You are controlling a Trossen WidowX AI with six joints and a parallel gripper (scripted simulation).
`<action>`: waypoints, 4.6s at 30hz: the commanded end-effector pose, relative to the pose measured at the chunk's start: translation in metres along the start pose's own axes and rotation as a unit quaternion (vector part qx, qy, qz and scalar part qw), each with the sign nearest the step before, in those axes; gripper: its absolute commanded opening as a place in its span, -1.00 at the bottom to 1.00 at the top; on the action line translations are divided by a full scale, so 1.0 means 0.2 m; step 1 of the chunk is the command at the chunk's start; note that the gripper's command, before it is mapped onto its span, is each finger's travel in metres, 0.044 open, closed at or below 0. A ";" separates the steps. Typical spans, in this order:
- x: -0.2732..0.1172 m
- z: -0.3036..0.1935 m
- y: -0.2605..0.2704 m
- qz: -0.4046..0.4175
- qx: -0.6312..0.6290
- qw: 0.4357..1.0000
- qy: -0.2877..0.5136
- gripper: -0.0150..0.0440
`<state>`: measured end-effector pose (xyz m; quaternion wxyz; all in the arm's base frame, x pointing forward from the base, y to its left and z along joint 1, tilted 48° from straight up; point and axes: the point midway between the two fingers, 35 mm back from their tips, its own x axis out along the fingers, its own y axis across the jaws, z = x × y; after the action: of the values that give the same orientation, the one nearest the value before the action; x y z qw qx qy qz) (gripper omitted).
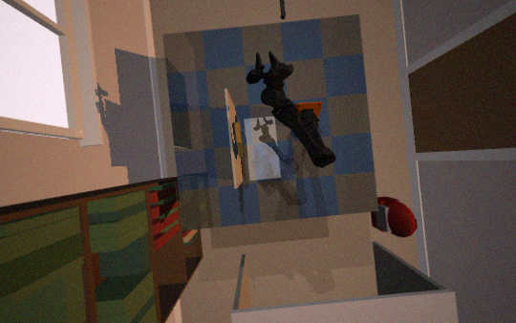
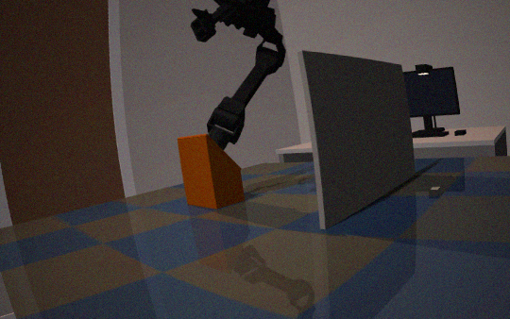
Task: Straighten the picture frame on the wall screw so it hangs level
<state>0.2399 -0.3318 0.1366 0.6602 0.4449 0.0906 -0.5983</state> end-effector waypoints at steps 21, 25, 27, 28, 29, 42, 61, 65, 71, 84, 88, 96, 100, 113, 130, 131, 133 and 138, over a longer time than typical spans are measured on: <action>-1.29 -0.82 0.00 0.391 0.344 0.730 0.443 0.39; -1.34 -0.87 -0.04 0.394 0.351 0.701 0.480 0.39; -1.34 -0.87 -0.04 0.394 0.351 0.701 0.480 0.39; -1.34 -0.87 -0.04 0.394 0.351 0.701 0.480 0.39; -1.34 -0.87 -0.04 0.394 0.351 0.701 0.480 0.39; -1.34 -0.87 -0.04 0.394 0.351 0.701 0.480 0.39; -1.34 -0.87 -0.04 0.394 0.351 0.701 0.480 0.39; -1.34 -0.87 -0.04 0.394 0.351 0.701 0.480 0.39; -1.34 -0.87 -0.04 0.394 0.351 0.701 0.480 0.39; -1.34 -0.87 -0.04 0.394 0.351 0.701 0.480 0.39; -1.34 -0.87 -0.04 0.394 0.351 0.701 0.480 0.39; -1.34 -0.87 -0.04 0.394 0.351 0.701 0.480 0.39; -1.34 -0.87 -0.04 0.394 0.351 0.701 0.480 0.39; -1.34 -0.87 -0.04 0.394 0.351 0.701 0.480 0.39; -1.31 -0.87 -0.03 0.394 0.351 0.701 0.480 0.39; -1.31 -0.87 -0.03 0.394 0.351 0.701 0.480 0.39; -1.31 -0.87 -0.03 0.394 0.351 0.701 0.480 0.39; -1.31 -0.87 -0.03 0.394 0.351 0.701 0.480 0.39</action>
<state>0.2356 -0.0245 0.2020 0.5005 0.8654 -0.0063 0.0218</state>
